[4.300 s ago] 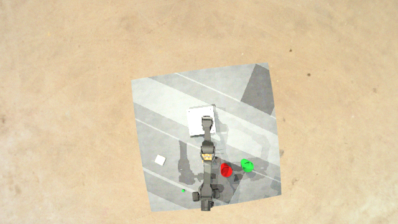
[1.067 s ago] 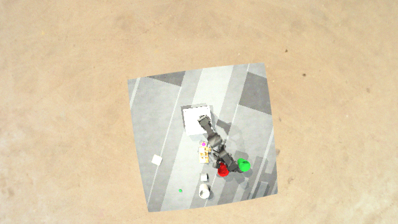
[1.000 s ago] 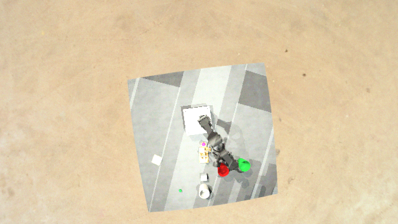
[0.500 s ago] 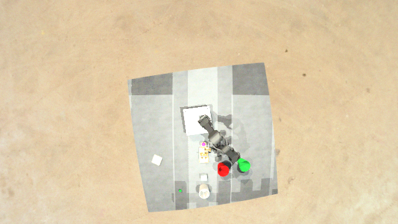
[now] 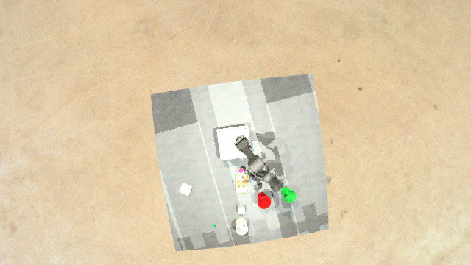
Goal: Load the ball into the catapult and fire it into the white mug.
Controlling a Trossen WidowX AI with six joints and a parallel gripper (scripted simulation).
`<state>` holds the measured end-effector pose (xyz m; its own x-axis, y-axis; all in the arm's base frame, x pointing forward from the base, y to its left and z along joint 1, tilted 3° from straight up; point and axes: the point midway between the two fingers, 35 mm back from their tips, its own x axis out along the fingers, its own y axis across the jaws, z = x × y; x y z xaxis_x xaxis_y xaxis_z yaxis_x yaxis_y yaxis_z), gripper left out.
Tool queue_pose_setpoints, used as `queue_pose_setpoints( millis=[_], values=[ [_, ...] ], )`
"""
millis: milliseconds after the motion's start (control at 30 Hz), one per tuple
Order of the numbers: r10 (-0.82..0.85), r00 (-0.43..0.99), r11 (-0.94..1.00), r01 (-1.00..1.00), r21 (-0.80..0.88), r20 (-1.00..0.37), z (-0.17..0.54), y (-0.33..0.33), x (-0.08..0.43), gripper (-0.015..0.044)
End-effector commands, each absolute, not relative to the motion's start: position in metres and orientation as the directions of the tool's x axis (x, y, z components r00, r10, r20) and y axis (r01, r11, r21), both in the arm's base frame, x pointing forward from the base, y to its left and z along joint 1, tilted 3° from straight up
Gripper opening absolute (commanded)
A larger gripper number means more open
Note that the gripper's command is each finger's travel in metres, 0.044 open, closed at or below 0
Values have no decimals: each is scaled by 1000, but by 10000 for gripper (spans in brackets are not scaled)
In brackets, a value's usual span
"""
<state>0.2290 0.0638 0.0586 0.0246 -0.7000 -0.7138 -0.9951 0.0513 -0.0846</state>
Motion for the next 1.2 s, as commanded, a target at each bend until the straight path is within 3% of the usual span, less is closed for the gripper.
queue_pose_setpoints(
  millis=[0,1167],
  values=[
    [-703,25,47,-996,-82,-710,51,63,230,0],
    [-704,25,47,-996,-82,-710,-6,61,236,0]
  ],
)
